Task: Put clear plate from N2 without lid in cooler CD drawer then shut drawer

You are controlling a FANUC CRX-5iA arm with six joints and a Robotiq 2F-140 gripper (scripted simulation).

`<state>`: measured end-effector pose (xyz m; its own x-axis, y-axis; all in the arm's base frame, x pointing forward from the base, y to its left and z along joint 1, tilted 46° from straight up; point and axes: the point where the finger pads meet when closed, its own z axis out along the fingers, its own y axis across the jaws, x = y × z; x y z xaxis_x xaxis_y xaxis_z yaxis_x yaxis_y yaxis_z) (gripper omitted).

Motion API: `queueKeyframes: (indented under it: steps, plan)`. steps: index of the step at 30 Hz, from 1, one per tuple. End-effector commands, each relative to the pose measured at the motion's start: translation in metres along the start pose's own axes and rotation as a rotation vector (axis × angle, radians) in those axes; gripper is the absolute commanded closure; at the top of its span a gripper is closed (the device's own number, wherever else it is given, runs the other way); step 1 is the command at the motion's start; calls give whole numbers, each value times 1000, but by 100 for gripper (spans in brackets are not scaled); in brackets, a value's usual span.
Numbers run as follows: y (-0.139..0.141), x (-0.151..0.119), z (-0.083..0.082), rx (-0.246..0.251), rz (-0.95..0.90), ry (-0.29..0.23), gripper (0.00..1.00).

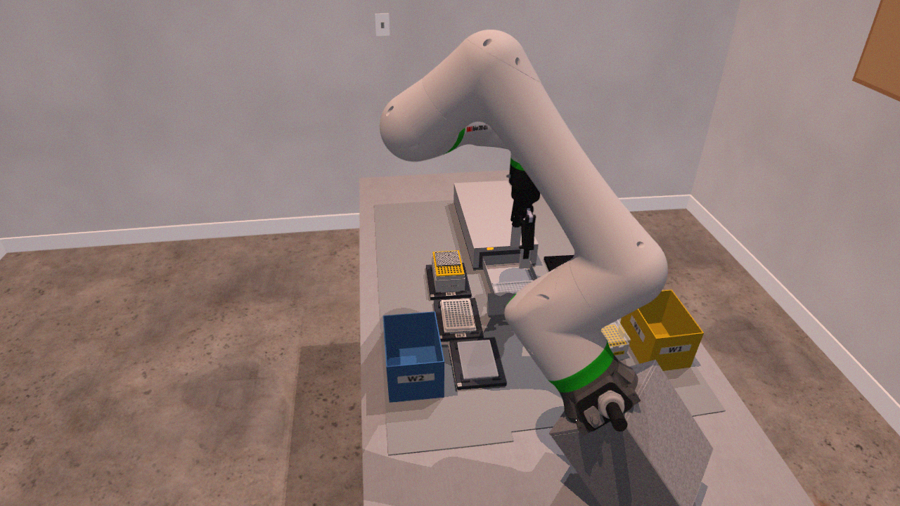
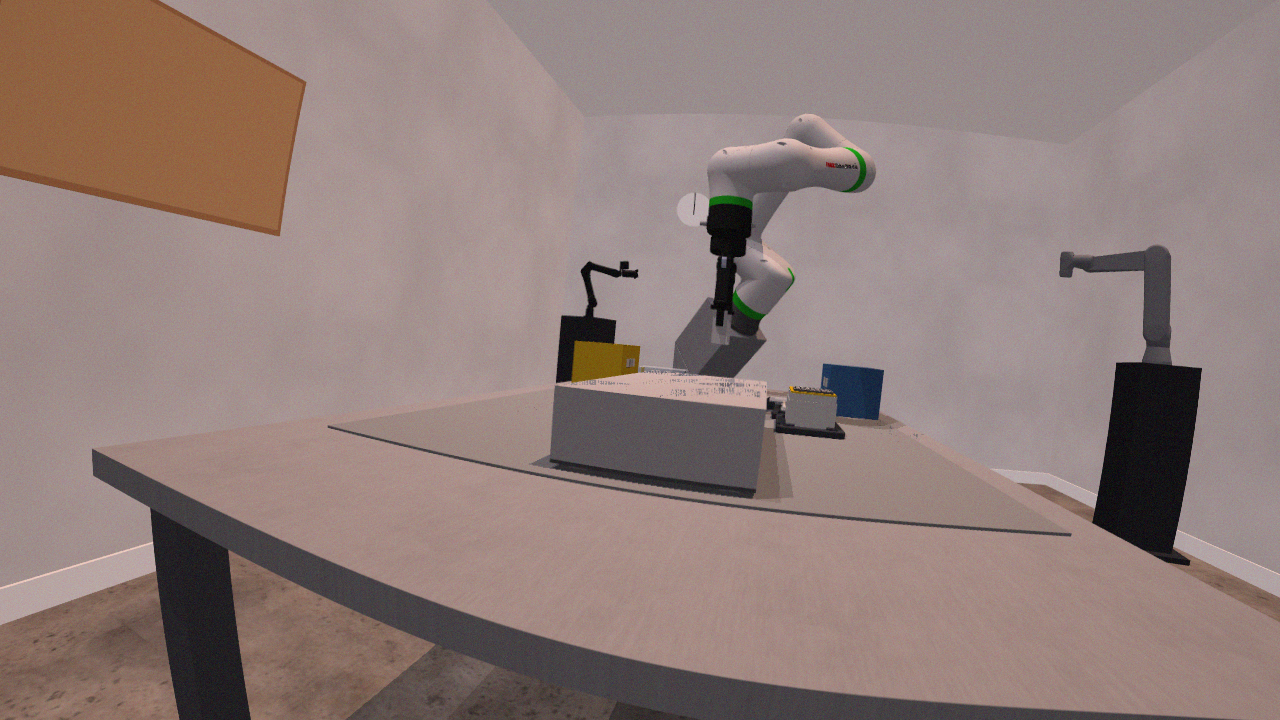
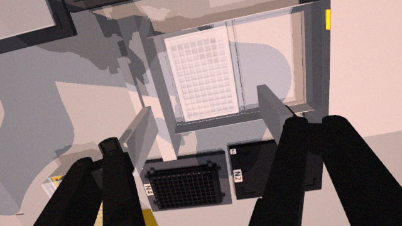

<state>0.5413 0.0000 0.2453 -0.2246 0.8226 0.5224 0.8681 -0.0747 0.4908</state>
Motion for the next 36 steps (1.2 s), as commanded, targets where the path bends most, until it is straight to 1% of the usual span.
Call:
queueKeyframes:
  steps: [1,24,33,36]
  plan:
    - [0,0,0,0,0,0,34]
    - [0,0,0,0,0,0,34]
    - [-34,0,8,0,0,0,38]
    - [-38,0,9,0,0,0,38]
